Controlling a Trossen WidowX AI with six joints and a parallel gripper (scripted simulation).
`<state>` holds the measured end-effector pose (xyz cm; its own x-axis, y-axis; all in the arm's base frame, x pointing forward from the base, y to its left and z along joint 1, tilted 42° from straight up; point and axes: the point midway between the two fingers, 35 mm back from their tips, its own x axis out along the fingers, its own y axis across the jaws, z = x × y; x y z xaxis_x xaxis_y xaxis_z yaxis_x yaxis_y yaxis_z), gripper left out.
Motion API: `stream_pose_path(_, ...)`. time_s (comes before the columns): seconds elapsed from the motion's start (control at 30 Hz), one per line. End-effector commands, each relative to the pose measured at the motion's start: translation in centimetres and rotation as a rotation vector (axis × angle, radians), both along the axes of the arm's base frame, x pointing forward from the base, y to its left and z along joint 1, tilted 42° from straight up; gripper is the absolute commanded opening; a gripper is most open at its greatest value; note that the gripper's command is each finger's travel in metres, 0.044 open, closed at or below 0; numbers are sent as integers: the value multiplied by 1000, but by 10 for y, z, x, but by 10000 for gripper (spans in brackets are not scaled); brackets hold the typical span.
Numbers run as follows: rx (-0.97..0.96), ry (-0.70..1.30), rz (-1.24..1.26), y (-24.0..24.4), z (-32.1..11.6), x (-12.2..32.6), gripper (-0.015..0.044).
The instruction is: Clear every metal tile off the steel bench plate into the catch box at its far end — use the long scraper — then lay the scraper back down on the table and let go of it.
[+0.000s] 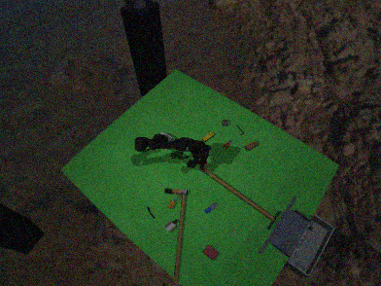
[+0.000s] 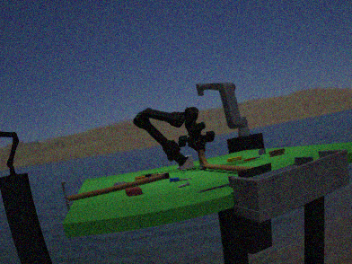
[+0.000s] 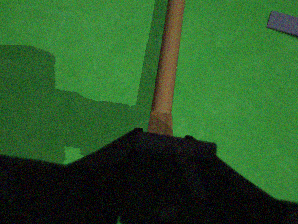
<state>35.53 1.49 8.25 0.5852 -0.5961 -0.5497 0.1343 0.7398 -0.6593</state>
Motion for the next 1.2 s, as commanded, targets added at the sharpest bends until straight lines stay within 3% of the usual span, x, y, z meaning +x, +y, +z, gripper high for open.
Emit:
stream_pose_path(0.0,2,-15,4,2,2,-7,0)
stream_pose_path(1.17,-1,-1,-1,-1,-1,-8,0)
